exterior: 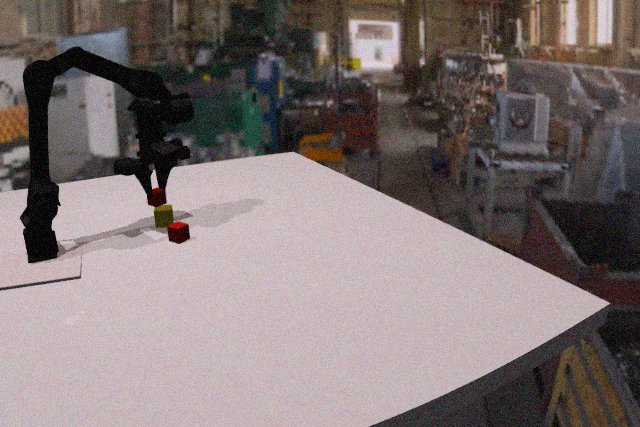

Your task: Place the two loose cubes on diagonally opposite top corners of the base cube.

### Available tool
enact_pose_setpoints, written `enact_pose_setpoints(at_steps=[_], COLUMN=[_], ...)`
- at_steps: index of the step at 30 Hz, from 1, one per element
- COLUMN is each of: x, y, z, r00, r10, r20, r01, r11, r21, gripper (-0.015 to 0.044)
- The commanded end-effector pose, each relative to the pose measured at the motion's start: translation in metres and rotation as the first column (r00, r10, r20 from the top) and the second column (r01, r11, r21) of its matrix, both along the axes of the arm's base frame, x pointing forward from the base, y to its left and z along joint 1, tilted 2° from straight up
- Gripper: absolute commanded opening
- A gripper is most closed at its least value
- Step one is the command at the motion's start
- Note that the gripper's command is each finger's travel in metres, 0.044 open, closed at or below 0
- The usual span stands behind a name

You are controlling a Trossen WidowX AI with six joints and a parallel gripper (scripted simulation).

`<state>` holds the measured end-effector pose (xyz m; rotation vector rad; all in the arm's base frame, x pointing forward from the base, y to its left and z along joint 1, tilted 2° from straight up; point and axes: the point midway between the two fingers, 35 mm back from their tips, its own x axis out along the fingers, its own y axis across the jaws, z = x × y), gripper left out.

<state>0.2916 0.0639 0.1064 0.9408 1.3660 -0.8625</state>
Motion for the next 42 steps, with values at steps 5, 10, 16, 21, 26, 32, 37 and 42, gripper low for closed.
enact_pose_setpoints(at_steps=[5,10,16,21,26,32,37,42], x=[0.000,0.000,0.000,0.000,0.000,0.000,0.000,0.000], y=[0.000,0.000,0.000,0.000,0.000,0.000,0.000,0.000], z=[-0.003,-0.003,-0.003,-0.003,-0.003,-0.003,-0.003,0.008], r00=[1.000,1.000,1.000,1.000,1.000,1.000,1.000,1.000], r10=[-0.003,-0.003,-0.003,-0.003,-0.003,-0.003,-0.003,0.000], r20=[-0.004,-0.004,-0.004,-0.004,-0.004,-0.004,-0.004,0.000], r01=[0.003,0.003,0.003,0.003,0.003,0.003,0.003,0.000], r11=[1.000,1.000,1.000,1.000,1.000,1.000,1.000,1.000], r21=[-0.003,-0.003,-0.003,-0.003,-0.003,-0.003,-0.003,0.000], gripper=[0.0105,0.0105,0.0105,0.0105,0.0105,0.0184,0.0205,0.0205])
